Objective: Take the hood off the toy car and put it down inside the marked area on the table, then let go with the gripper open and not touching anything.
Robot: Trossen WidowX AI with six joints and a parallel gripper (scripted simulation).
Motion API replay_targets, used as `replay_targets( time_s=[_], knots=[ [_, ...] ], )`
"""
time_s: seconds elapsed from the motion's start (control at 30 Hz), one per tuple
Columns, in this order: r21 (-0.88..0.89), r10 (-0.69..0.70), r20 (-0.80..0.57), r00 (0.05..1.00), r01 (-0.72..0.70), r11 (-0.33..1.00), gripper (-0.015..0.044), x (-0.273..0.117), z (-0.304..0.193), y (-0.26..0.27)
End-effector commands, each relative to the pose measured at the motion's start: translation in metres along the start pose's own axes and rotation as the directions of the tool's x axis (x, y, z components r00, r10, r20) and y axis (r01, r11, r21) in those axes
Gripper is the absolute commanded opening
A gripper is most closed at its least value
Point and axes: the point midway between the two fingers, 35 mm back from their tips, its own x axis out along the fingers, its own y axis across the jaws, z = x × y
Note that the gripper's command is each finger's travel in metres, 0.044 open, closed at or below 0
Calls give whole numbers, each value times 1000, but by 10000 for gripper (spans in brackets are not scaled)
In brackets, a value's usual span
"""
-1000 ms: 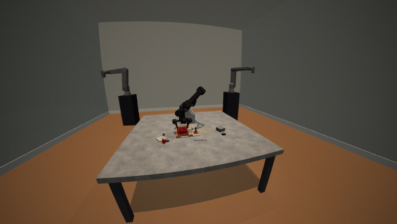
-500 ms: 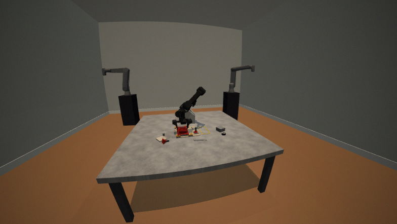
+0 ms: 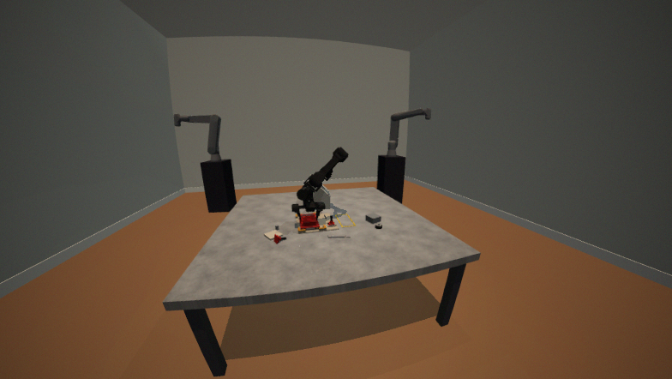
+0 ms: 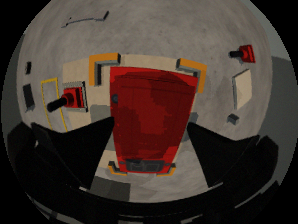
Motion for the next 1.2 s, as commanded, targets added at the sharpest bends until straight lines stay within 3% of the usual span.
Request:
replay_targets(
  time_s=[0.0,0.2,0.33,0.63,0.97,1.17],
  knots=[
    [4,4,2,1000,-4,1000,440,2,0,0],
    [4,4,2,1000,-4,1000,440,5,0,0],
    [0,0,0,1000,0,1000,335,3,0,0],
    [0,0,0,1000,0,1000,275,3,0,0],
    [0,0,0,1000,0,1000,12,-1,0,0],
    [0,0,0,1000,0,1000,0,-5,0,0]
  ],
)
